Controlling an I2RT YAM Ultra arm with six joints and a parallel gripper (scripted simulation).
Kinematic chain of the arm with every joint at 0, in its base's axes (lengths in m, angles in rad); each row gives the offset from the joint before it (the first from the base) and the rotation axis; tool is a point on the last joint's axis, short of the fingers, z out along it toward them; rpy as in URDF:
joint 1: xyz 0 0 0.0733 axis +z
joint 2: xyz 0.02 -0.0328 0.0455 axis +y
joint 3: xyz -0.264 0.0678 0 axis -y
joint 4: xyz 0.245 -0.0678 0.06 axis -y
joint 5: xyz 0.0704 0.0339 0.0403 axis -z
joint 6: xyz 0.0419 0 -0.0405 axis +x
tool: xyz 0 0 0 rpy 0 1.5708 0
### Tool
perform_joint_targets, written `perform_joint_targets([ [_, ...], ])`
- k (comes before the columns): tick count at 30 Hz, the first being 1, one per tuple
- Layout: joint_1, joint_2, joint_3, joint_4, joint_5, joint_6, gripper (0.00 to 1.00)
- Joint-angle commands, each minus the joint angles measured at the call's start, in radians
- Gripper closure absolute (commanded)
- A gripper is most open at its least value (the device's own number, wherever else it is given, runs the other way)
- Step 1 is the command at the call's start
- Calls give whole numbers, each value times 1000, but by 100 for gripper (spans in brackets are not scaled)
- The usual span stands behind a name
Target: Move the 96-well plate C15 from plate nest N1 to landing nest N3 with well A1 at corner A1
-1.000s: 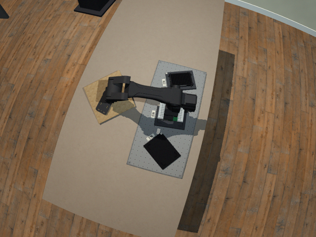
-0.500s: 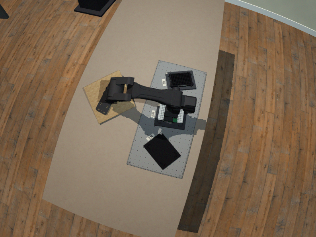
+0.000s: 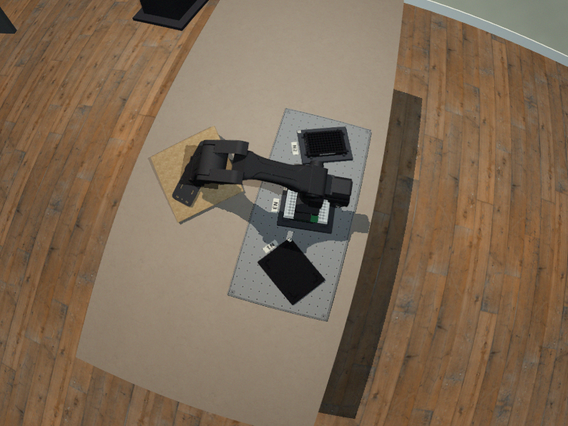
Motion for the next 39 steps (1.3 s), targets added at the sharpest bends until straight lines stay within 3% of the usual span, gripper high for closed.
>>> perform_joint_targets([
  [1, 0, -30, 30, 39, -5, -11, 100],
  [6, -12, 18, -28, 68, -7, -18, 100],
  [10, 2, -19, 8, 69, -5, -17, 100],
  [21, 2, -20, -33, 72, -4, -15, 100],
  [30, -3, -23, -21, 78, -5, -17, 100],
  [36, -7, -24, -47, 83, -6, -19, 100],
  [39, -10, -24, -23, 85, -6, -20, 100],
])
